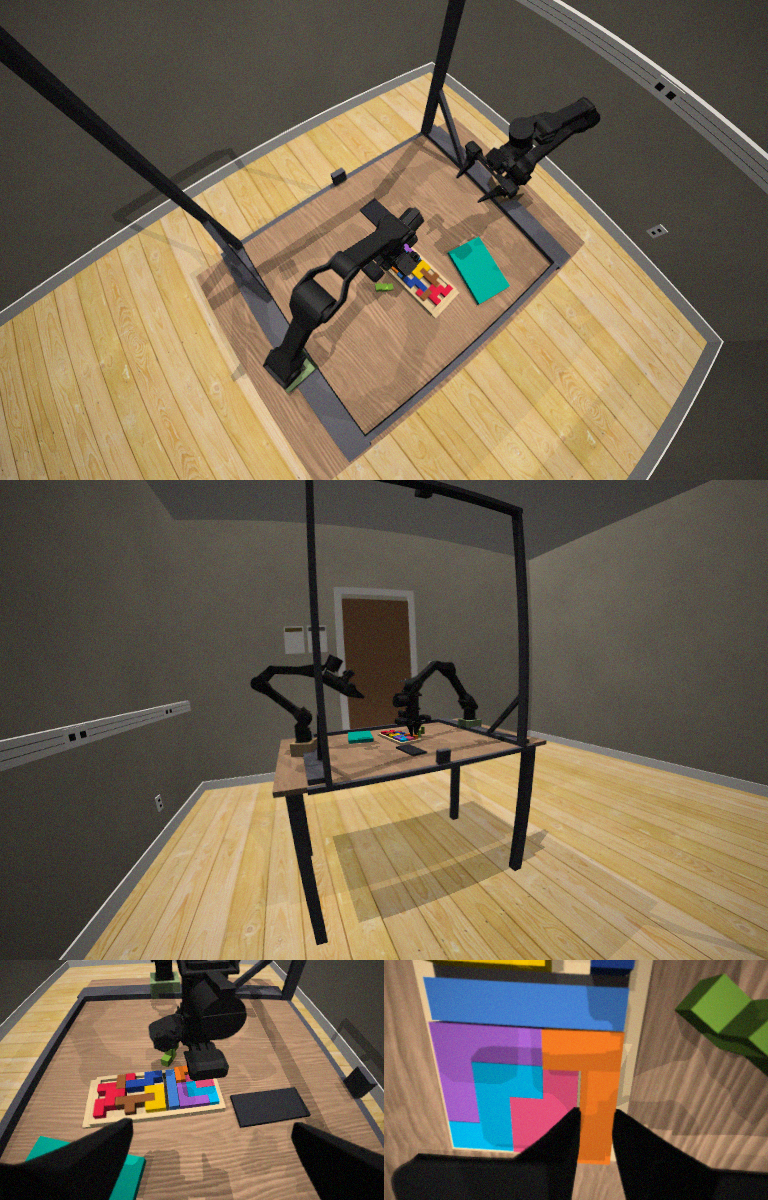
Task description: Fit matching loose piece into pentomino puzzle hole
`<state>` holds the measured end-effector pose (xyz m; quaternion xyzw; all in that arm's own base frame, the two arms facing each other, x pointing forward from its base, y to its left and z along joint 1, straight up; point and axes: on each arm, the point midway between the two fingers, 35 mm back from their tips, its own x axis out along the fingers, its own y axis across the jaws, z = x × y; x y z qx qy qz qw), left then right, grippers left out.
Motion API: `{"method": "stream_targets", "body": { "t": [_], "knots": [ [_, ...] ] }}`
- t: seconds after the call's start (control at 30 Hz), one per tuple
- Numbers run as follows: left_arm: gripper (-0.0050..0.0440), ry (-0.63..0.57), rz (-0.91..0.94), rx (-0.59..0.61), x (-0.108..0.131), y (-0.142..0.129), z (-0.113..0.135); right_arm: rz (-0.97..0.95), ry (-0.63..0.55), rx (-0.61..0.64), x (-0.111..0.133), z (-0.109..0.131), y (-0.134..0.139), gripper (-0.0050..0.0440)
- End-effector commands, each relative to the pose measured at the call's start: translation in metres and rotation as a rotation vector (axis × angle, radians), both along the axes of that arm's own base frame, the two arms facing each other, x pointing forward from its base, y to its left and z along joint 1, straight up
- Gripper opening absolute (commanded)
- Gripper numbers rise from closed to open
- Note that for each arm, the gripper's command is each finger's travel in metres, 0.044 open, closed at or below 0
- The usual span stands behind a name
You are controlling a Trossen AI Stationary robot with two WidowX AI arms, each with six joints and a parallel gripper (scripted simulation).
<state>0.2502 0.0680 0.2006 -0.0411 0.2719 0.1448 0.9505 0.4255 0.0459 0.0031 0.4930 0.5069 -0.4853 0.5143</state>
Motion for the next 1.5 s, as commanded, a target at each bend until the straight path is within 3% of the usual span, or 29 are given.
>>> {"method": "stream_targets", "body": {
  "t": [0.0,0.4,0.43,0.77,0.83,0.87,1.07,1.2,1.33,1.4,1.47],
  "knots": [
    [0.0440,-0.015,-0.002,0.003,0.000,0.000,0.006,-0.007,0.005,-0.014,0.003,0.002,-0.004,-0.0050],
    [0.0440,-0.015,-0.002,0.003,0.000,0.000,0.006,-0.008,0.014,-0.015,0.000,0.000,-0.004,-0.0050],
    [0.0440,-0.015,-0.002,0.003,0.000,0.000,0.006,-0.008,0.014,-0.015,0.000,0.000,-0.004,0.0024],
    [0.0440,-0.015,-0.002,0.003,0.000,0.000,0.006,-0.007,-0.003,-0.009,0.002,0.006,-0.004,0.0264],
    [0.0440,-0.015,-0.002,0.003,0.000,0.000,0.006,-0.007,-0.003,-0.009,0.002,0.006,-0.004,0.0264],
    [0.0440,-0.015,-0.002,0.003,0.000,0.000,0.006,-0.007,-0.003,-0.009,0.002,0.006,-0.004,0.0288],
    [0.0440,-0.015,-0.002,0.003,0.000,0.000,0.006,-0.002,-0.003,-0.014,0.001,0.006,-0.005,0.0288],
    [0.0440,-0.059,-0.035,0.014,0.010,-0.005,0.014,0.052,-0.074,-0.010,0.004,0.025,-0.010,0.0288],
    [0.0440,-0.208,-0.103,0.045,0.031,-0.018,0.047,0.187,-0.219,-0.015,0.009,0.056,-0.013,0.0288],
    [0.0440,-0.208,-0.103,0.045,0.031,-0.018,0.047,0.187,-0.219,-0.015,0.009,0.056,-0.013,0.0288],
    [0.0440,-0.280,-0.140,0.057,0.041,-0.026,0.061,0.266,-0.304,-0.027,0.011,0.074,-0.014,0.0288]
  ]
}}
